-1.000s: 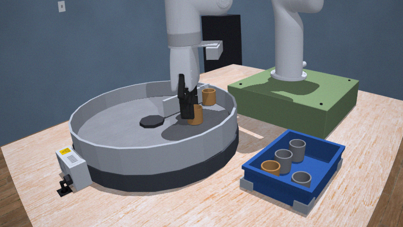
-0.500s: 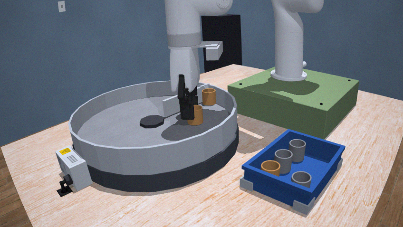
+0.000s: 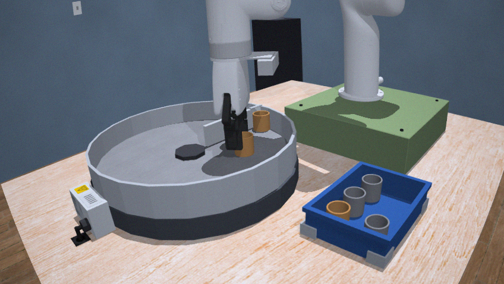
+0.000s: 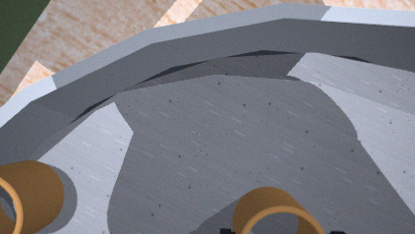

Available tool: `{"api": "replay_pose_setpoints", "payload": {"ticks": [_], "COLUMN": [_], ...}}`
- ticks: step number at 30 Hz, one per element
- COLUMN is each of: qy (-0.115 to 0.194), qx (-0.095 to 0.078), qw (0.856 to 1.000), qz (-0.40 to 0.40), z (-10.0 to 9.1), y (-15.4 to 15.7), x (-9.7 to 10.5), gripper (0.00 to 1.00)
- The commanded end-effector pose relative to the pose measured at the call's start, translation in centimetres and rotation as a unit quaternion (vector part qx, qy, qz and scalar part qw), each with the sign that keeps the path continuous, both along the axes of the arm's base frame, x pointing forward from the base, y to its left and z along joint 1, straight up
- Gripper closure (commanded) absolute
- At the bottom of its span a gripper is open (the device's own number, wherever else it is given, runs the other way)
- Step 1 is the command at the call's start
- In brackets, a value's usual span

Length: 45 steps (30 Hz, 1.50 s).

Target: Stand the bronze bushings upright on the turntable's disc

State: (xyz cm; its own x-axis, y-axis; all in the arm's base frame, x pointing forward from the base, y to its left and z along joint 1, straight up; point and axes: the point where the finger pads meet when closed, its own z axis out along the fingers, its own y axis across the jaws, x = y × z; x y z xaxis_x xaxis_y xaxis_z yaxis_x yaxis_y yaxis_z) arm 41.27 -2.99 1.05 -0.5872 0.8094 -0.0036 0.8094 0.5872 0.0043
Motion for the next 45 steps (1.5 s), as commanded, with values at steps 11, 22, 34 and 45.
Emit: {"api": "replay_pose_setpoints", "payload": {"ticks": [11, 22, 34, 45], "qy": [-0.002, -0.002, -0.002, -0.002], "qx": [0.000, 0.000, 0.000, 0.000], "qw": [1.000, 1.000, 1.000, 1.000], "qz": [0.000, 0.000, 0.000, 0.000], "z": [0.1, 0.1, 2.6, 5.6], "y": [0.0, 0.0, 0.0, 0.0], "x": [0.1, 0.1, 0.1, 0.1], "gripper": [0.51, 0.51, 0.51, 0.51]}}
